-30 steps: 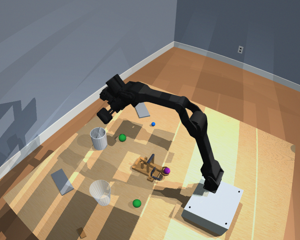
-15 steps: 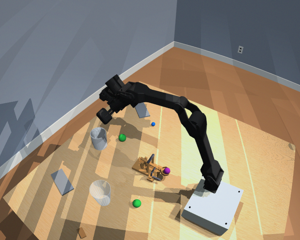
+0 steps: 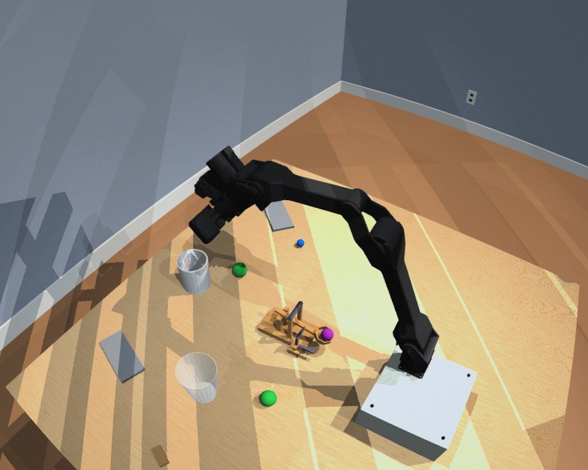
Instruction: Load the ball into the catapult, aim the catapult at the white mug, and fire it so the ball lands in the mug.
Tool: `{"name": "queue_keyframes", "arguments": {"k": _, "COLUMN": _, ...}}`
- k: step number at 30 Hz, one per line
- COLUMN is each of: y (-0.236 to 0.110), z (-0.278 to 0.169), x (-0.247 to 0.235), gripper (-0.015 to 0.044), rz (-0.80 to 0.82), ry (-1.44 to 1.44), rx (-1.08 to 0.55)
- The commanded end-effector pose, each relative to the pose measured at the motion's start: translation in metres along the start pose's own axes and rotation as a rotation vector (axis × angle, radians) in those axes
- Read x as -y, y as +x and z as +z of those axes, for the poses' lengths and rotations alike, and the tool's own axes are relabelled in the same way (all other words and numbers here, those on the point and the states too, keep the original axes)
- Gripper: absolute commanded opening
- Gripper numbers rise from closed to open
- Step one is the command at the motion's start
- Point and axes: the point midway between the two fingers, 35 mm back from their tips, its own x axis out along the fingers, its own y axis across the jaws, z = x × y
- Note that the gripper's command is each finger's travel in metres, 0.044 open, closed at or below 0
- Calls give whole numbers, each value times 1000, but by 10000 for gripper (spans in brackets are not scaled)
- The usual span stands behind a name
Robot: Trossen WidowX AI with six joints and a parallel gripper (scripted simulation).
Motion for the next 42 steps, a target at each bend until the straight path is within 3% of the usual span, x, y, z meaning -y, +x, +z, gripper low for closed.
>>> {"name": "queue_keyframes", "arguments": {"k": 1, "y": 1, "z": 0, "x": 1, "gripper": 0, "rz": -4, "ry": 6, "rx": 0}}
{"name": "queue_keyframes", "arguments": {"k": 10, "y": 1, "z": -4, "x": -2, "gripper": 0, "rz": -5, "ry": -6, "rx": -13}}
{"name": "queue_keyframes", "arguments": {"k": 25, "y": 5, "z": -94, "x": -56, "gripper": 0, "rz": -10, "ry": -310, "rx": -300}}
{"name": "queue_keyframes", "arguments": {"k": 42, "y": -20, "z": -193, "x": -91, "gripper": 0, "rz": 2, "ry": -733, "rx": -607}}
